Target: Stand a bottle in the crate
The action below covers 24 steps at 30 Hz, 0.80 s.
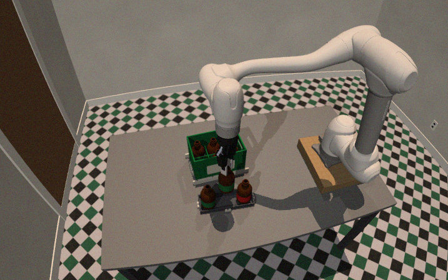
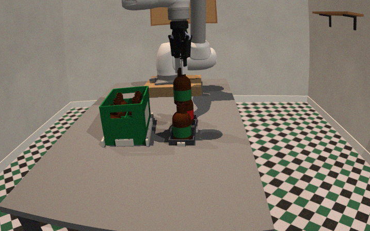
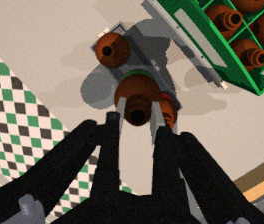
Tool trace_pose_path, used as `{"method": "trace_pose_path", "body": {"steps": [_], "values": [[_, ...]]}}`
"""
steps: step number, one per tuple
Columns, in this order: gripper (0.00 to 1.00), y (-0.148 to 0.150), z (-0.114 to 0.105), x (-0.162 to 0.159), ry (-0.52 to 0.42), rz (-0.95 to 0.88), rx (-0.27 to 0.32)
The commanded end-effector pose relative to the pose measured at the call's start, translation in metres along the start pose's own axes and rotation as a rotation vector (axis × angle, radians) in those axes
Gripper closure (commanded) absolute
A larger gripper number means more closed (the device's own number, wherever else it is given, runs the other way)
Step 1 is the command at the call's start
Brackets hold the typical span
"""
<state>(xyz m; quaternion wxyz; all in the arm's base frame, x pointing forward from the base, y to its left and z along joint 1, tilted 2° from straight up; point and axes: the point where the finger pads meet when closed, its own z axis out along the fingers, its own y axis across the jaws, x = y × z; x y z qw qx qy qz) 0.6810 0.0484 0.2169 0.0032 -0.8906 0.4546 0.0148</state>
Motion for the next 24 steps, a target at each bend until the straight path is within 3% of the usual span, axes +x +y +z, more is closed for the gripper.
{"method": "trace_pose_path", "body": {"steps": [1,24], "values": [[1.00,0.000,-0.002,0.000,0.000,0.000,0.000],[1.00,0.000,-0.024,0.000,0.000,0.000,0.000]]}}
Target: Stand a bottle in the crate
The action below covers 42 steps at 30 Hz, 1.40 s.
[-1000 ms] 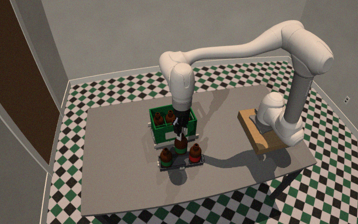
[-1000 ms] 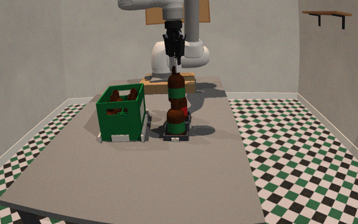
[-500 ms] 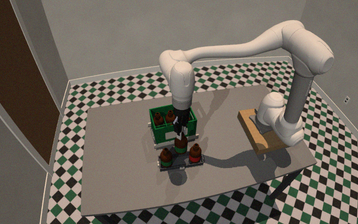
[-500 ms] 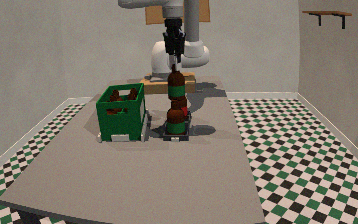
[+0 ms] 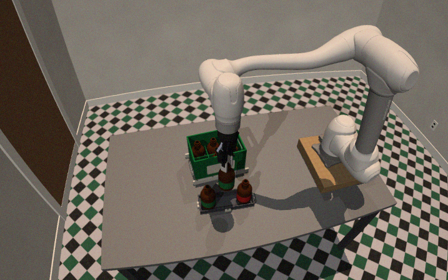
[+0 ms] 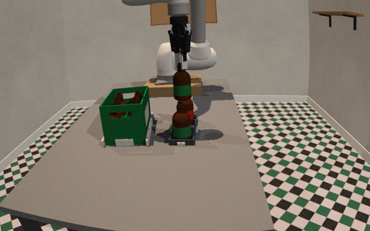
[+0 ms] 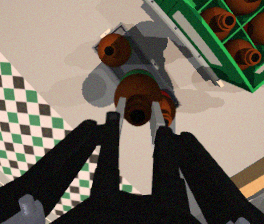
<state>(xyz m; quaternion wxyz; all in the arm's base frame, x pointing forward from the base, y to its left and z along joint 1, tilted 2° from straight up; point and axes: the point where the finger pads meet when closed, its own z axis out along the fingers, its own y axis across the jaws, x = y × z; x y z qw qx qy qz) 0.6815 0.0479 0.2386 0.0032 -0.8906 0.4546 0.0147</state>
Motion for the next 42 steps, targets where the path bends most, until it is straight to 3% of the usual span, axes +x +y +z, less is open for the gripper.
{"method": "trace_pose_path", "body": {"steps": [1,14,42], "values": [[1.00,0.000,-0.003,0.000,0.000,0.000,0.000],[1.00,0.000,-0.014,0.000,0.000,0.000,0.000],[1.00,0.000,-0.016,0.000,0.000,0.000,0.000]]}}
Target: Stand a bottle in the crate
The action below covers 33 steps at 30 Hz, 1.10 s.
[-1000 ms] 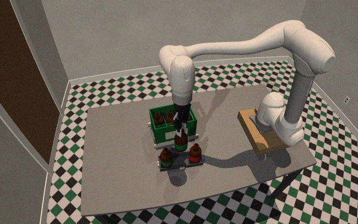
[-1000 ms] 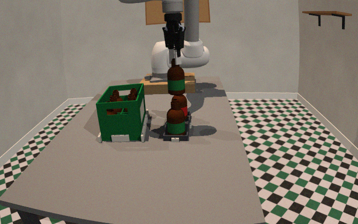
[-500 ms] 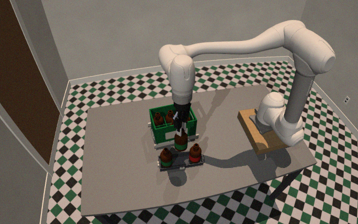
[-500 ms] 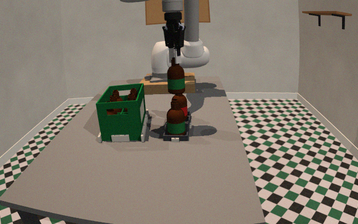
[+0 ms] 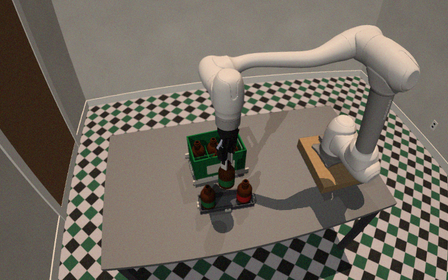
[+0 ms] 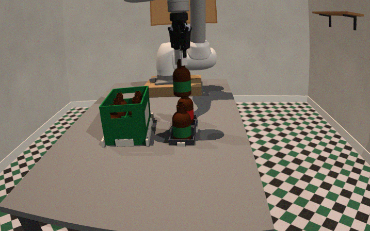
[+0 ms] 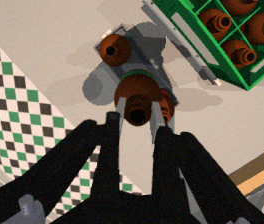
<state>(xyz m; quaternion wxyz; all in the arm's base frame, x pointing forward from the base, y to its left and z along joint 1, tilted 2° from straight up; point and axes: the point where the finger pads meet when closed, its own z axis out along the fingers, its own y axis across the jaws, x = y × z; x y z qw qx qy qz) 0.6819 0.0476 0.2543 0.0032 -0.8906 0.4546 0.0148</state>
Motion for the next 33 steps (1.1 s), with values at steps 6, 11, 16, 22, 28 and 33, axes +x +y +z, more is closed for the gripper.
{"method": "trace_pose_path", "body": {"steps": [6,11,16,22,28,33], "values": [[1.00,0.0000,-0.0001,0.0000,0.000,0.000,0.000],[1.00,0.0000,-0.0001,0.0000,0.000,0.000,0.000],[1.00,0.0000,-0.0001,0.0000,0.000,0.000,0.000],[1.00,0.0000,-0.0003,0.0000,0.000,0.000,0.000],[1.00,0.0001,-0.0015,0.0000,0.000,0.000,0.000],[1.00,0.0001,-0.0054,0.0000,0.000,0.000,0.000]]}}
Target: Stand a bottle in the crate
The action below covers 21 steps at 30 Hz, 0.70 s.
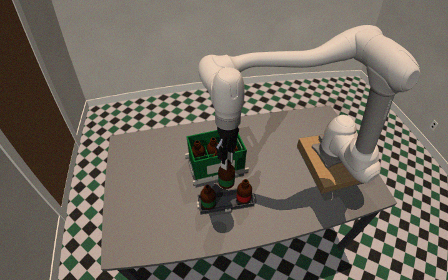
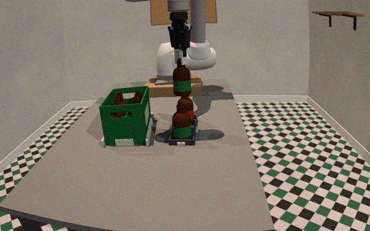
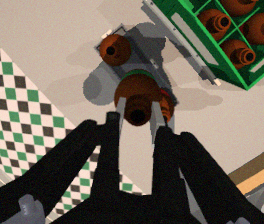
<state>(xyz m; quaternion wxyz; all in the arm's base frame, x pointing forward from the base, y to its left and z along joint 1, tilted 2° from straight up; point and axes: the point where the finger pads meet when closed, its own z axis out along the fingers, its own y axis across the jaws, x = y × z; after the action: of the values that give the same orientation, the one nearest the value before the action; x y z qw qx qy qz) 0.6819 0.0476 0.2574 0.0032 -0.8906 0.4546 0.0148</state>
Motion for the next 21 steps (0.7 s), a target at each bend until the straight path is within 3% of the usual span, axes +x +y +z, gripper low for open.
{"method": "trace_pose_path", "body": {"steps": [1,21], "values": [[1.00,0.000,-0.003,0.000,0.000,0.000,0.000],[1.00,0.000,-0.019,0.000,0.000,0.000,0.000]]}}
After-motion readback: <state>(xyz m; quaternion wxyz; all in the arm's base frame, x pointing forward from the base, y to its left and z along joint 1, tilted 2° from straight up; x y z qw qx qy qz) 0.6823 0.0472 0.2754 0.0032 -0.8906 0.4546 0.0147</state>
